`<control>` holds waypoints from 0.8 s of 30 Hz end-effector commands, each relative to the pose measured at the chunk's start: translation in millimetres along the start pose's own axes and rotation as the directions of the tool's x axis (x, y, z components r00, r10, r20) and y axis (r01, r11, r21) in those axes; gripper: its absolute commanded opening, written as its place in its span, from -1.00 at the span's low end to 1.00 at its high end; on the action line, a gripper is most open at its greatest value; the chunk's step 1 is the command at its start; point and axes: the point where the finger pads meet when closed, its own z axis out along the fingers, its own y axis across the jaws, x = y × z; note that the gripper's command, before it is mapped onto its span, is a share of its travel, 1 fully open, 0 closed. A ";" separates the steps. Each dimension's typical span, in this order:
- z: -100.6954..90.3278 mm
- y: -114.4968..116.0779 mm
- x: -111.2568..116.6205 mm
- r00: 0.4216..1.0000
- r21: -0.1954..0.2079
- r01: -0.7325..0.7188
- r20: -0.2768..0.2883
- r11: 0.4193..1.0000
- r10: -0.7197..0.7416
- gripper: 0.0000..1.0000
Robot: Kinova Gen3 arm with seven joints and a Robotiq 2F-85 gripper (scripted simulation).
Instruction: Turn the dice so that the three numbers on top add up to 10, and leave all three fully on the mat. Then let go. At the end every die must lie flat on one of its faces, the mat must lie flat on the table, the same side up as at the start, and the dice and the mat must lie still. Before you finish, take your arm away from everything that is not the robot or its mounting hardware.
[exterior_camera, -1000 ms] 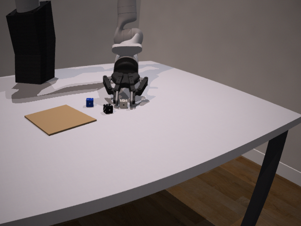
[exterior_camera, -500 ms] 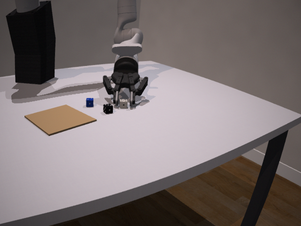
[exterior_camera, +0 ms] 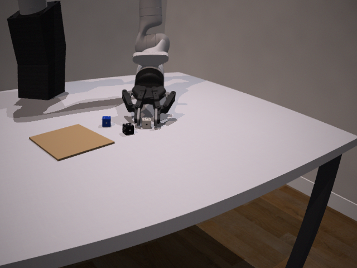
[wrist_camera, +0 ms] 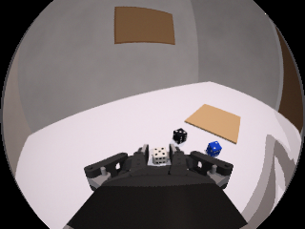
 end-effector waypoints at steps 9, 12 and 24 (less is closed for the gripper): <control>-1.2 0.7 -0.8 1.000 -0.003 0.009 -0.002 1.000 -0.009 -0.30; -5.9 0.7 -0.8 1.000 -0.003 0.009 -0.002 1.000 -0.009 -0.30; -43.2 0.6 -0.9 1.000 -0.003 0.009 -0.002 1.000 -0.009 -0.30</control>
